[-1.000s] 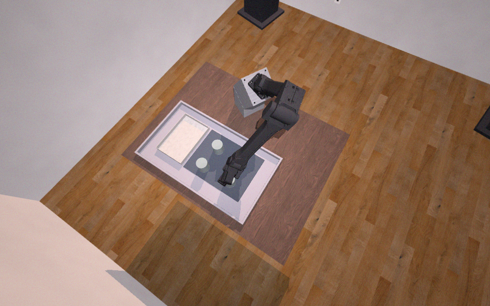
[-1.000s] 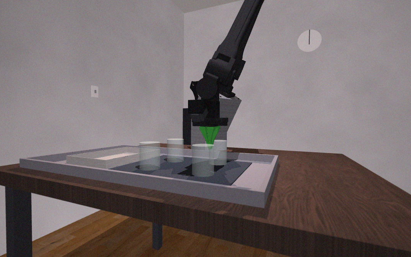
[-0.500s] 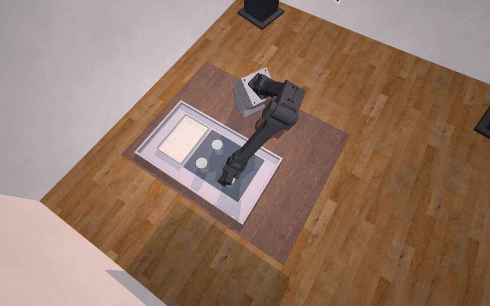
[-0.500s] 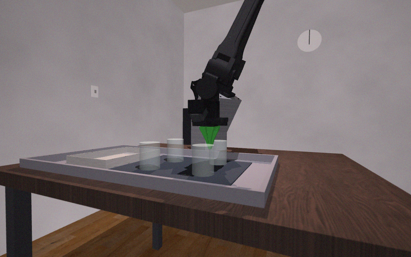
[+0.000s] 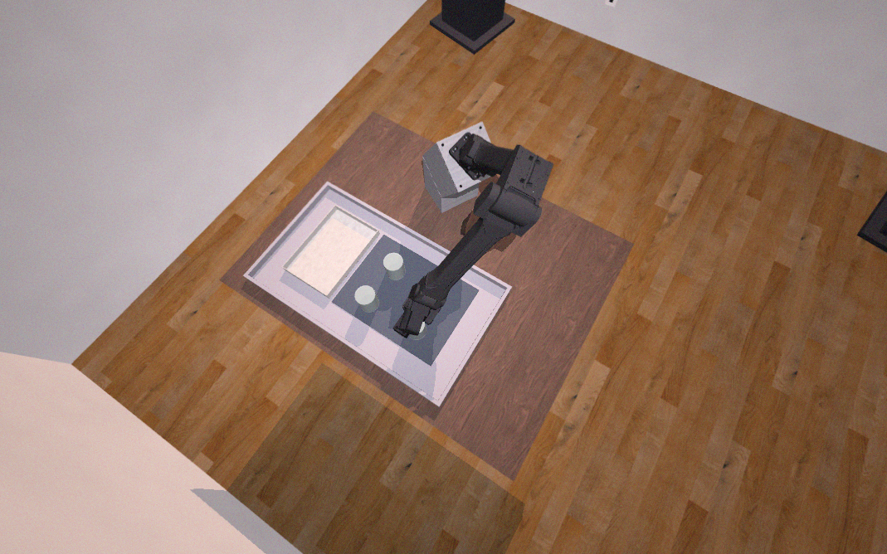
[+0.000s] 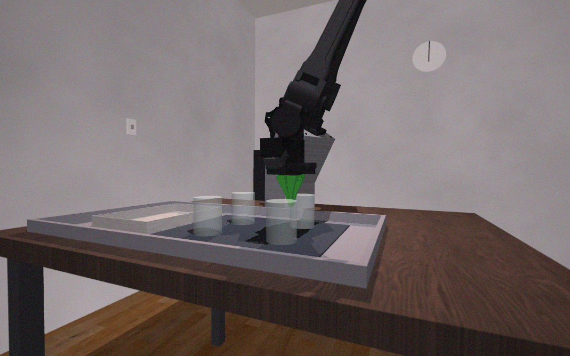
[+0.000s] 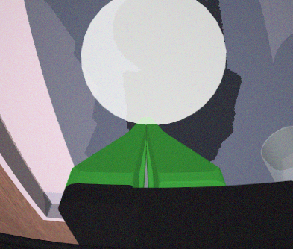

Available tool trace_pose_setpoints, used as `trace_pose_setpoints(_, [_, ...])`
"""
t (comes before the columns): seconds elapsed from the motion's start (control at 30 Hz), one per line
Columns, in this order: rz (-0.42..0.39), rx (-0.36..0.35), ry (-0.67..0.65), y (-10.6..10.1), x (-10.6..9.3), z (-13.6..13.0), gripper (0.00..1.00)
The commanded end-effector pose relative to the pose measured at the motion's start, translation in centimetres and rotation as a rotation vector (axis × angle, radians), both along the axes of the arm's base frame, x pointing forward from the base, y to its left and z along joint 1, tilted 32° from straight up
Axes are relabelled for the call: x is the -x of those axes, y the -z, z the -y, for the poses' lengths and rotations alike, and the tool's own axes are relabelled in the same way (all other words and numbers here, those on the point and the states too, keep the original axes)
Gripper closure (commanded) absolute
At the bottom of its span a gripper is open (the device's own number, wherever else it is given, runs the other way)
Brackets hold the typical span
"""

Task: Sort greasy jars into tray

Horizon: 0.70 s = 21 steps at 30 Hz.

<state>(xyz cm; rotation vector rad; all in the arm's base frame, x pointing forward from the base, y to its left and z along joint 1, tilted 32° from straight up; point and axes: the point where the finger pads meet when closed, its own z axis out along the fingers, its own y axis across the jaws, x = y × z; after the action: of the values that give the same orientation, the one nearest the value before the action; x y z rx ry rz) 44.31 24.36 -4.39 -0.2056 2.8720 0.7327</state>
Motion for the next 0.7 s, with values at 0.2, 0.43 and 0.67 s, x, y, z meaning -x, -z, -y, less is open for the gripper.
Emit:
trace_pose_setpoints(0.2, [0.051,-0.014,0.006,-1.01,-3.17,-0.31,1.00])
trace_pose_setpoints(0.43, [0.051,-0.014,0.006,-1.03,-3.26,-0.32,1.00])
trace_pose_setpoints(0.67, [0.051,-0.014,0.006,-1.05,-3.32,-0.33,1.00])
